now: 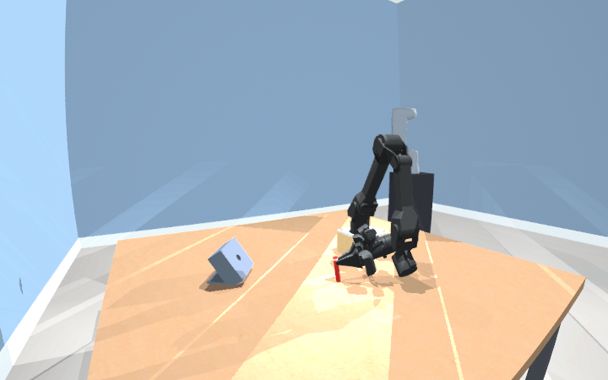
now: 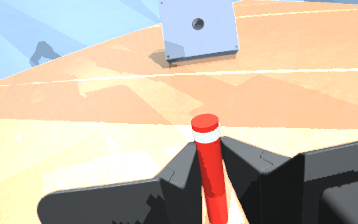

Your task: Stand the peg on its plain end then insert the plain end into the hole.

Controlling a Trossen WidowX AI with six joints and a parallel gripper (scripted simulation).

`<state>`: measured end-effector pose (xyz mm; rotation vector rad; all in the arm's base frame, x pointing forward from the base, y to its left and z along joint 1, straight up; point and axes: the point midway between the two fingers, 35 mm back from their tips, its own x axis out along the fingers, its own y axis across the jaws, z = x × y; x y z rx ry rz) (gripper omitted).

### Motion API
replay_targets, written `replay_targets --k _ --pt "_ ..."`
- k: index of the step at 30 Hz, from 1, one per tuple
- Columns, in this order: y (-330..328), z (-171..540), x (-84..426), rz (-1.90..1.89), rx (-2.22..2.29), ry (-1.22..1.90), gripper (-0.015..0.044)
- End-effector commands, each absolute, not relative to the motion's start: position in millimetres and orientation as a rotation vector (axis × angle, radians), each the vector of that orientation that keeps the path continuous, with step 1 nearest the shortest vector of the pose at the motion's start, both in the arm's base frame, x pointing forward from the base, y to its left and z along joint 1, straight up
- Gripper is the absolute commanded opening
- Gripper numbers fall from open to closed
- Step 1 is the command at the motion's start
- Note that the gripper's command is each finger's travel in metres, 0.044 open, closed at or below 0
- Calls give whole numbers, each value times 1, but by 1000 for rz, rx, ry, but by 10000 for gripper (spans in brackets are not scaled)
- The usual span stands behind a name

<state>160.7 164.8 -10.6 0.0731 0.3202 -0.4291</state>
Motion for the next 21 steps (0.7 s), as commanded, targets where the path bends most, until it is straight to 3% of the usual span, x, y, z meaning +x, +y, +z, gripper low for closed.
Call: replay_targets --k 1,21 --pt "165 -12 160 -429 74 321 51" --pt "166 -12 156 -416 58 310 51"
